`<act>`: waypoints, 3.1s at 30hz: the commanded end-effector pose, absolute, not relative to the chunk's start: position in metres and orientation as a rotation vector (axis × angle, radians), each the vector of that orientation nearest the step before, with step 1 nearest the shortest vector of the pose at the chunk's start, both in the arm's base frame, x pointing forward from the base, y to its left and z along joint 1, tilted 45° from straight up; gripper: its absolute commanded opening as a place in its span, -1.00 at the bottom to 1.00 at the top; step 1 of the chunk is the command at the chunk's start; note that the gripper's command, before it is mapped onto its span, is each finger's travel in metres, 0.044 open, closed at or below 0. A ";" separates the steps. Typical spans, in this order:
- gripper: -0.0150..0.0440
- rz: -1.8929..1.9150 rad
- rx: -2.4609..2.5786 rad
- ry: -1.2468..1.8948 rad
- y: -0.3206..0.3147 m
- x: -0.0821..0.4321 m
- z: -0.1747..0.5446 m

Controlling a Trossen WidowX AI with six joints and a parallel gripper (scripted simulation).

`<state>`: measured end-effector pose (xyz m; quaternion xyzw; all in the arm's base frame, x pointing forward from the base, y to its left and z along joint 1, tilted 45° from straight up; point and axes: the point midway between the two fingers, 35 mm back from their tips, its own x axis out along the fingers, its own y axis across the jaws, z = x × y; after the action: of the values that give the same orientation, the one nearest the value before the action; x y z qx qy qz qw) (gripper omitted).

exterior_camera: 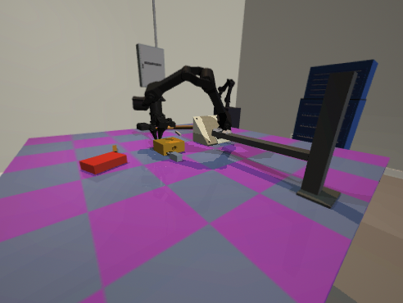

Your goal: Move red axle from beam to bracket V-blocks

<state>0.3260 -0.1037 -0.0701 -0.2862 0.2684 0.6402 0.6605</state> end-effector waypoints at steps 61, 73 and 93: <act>0.31 1.451 -0.659 0.607 -0.138 0.329 -0.117; 1.00 1.447 -0.650 0.608 -0.151 0.329 -0.103; 1.00 1.447 -0.651 0.609 -0.174 0.327 -0.077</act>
<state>0.3257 -0.1708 -0.0825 -0.2811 0.2697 0.6398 0.6625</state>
